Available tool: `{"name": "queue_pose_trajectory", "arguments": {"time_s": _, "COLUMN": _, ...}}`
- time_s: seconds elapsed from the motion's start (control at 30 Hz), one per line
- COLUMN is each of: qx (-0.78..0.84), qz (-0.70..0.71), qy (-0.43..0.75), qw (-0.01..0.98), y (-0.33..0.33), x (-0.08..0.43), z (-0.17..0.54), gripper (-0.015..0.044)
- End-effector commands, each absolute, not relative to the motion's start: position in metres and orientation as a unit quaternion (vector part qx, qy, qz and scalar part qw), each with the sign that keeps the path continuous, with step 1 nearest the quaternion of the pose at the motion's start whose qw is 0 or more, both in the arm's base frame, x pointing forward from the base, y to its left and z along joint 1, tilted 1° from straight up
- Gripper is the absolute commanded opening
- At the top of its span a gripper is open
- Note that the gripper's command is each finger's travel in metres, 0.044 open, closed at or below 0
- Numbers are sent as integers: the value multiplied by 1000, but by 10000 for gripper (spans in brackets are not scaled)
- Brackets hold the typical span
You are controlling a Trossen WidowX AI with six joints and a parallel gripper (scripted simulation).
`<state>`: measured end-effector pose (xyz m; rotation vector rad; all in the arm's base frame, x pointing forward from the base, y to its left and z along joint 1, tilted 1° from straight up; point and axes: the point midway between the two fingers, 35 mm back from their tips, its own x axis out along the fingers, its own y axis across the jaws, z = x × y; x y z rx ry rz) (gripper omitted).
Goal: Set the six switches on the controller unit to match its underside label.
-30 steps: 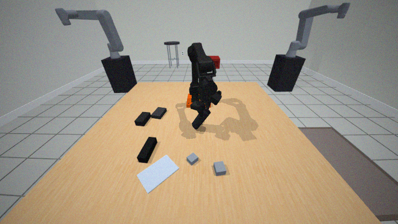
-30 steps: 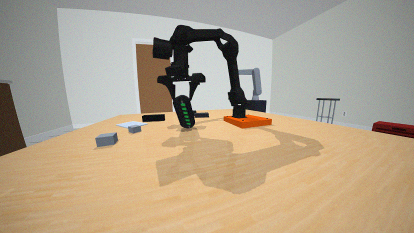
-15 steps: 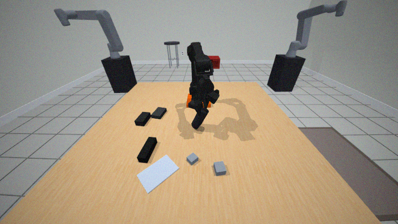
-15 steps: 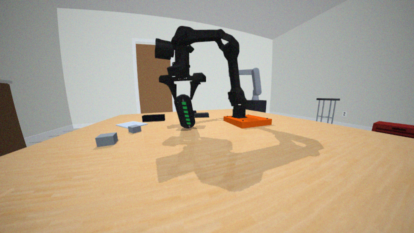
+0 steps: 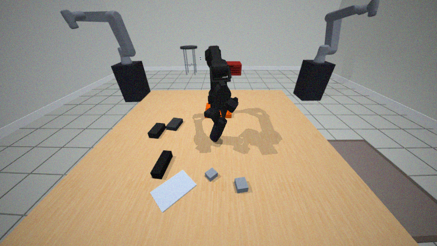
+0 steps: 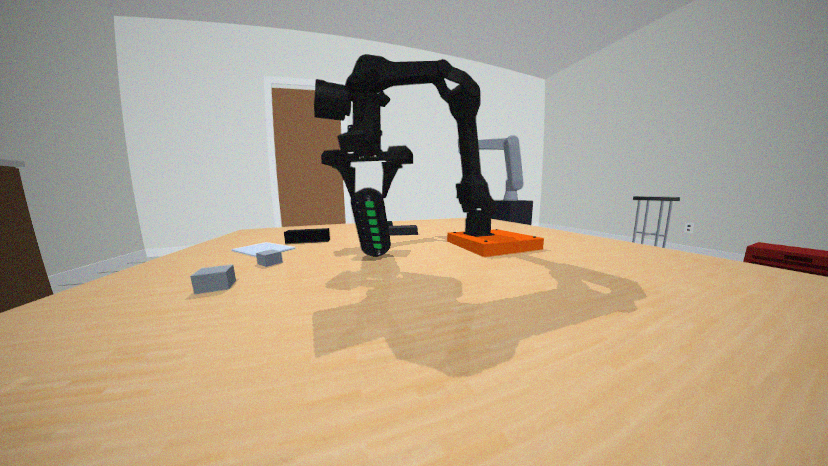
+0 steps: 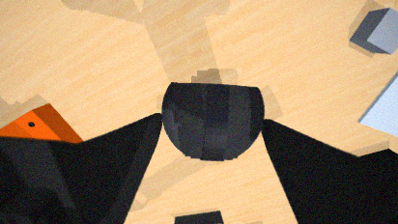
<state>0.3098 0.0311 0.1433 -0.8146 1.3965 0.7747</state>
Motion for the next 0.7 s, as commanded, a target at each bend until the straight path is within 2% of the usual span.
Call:
{"name": "queue_pose_trajectory", "arguments": {"time_s": 0.0, "qx": -355, "qz": 337, "qy": 615, "qw": 618, "y": 24, "x": 304, "z": 140, "gripper": 337}}
{"name": "queue_pose_trajectory", "arguments": {"time_s": 0.67, "qx": -356, "qz": 336, "qy": 616, "qw": 618, "y": 3, "x": 291, "z": 141, "gripper": 338}}
